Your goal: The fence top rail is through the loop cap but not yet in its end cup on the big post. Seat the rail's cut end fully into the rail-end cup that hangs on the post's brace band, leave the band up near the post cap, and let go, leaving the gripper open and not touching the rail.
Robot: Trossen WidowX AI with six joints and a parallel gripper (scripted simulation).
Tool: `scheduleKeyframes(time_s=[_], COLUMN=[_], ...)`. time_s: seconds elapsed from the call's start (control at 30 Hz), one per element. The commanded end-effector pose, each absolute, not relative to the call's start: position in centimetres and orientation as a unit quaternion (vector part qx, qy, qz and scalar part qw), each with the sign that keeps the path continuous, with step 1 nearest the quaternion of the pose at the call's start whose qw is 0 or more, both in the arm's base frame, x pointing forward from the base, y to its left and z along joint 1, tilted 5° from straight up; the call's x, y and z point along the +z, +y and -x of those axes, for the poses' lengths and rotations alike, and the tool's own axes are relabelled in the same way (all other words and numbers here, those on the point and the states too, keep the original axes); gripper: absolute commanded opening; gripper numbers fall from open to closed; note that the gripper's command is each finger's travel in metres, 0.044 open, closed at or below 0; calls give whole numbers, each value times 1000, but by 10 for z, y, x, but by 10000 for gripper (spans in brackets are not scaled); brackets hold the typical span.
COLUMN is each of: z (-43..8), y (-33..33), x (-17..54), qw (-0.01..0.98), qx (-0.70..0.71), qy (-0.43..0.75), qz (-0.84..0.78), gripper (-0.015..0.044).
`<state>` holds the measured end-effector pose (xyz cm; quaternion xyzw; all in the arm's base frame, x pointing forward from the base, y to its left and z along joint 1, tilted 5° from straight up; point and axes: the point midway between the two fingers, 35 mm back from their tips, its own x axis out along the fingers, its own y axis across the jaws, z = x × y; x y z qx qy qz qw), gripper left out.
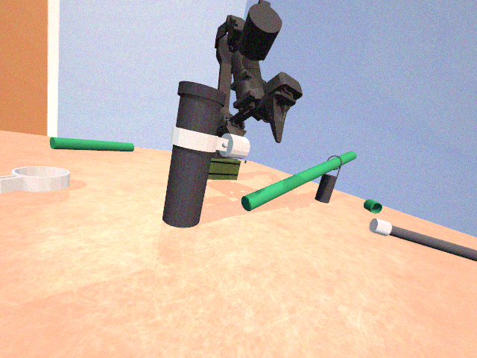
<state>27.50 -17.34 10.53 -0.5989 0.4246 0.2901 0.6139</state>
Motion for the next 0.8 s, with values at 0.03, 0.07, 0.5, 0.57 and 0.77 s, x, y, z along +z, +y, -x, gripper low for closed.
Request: scheduleKeyframes(time_s=[0.03, 0.07, 0.5, 0.57, 0.77], z=[-276, -276, -291, -290, -284], y=[-168, -169, -92, -80, -49], x=[113, 110, 160, 168, 189], qw=[614, 618, 817, 834, 856], qx=[285, 286, 66, 26, -66], qy=[428, 425, 515, 518, 511], qz=[599, 596, 251, 188, 41], gripper=[440, 440, 440, 440, 440])
